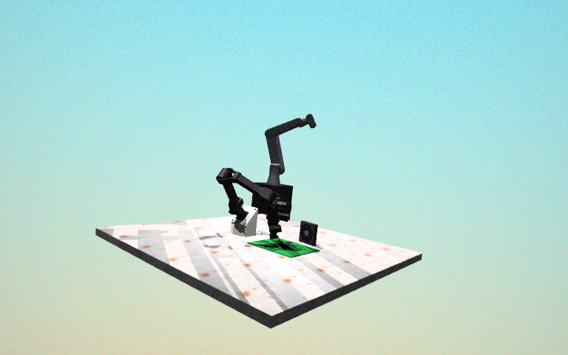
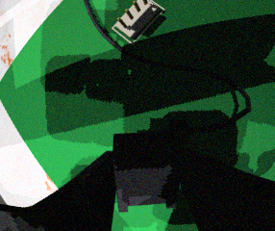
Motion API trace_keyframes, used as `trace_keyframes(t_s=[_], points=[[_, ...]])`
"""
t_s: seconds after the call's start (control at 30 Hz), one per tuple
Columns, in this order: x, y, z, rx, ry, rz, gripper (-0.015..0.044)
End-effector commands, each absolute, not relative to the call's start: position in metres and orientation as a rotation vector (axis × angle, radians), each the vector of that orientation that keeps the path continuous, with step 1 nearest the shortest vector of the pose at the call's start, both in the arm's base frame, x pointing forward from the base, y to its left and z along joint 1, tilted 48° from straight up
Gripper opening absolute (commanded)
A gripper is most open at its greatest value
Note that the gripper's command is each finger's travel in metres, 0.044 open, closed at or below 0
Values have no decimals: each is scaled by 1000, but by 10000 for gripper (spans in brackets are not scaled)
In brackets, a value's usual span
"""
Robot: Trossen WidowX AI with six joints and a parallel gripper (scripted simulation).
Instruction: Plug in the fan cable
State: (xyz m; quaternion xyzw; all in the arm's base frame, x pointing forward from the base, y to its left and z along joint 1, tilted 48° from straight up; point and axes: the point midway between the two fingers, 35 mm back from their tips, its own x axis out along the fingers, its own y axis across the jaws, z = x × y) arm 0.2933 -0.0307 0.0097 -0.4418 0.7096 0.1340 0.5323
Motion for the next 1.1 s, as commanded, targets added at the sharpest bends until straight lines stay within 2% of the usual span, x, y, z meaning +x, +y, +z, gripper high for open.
trace_keyframes(t_s=[0.0, 1.07], points=[[291, -32, 7, -1014, 1667, 366, 0], [287, -38, -6, -794, 1371, 650, 0]])
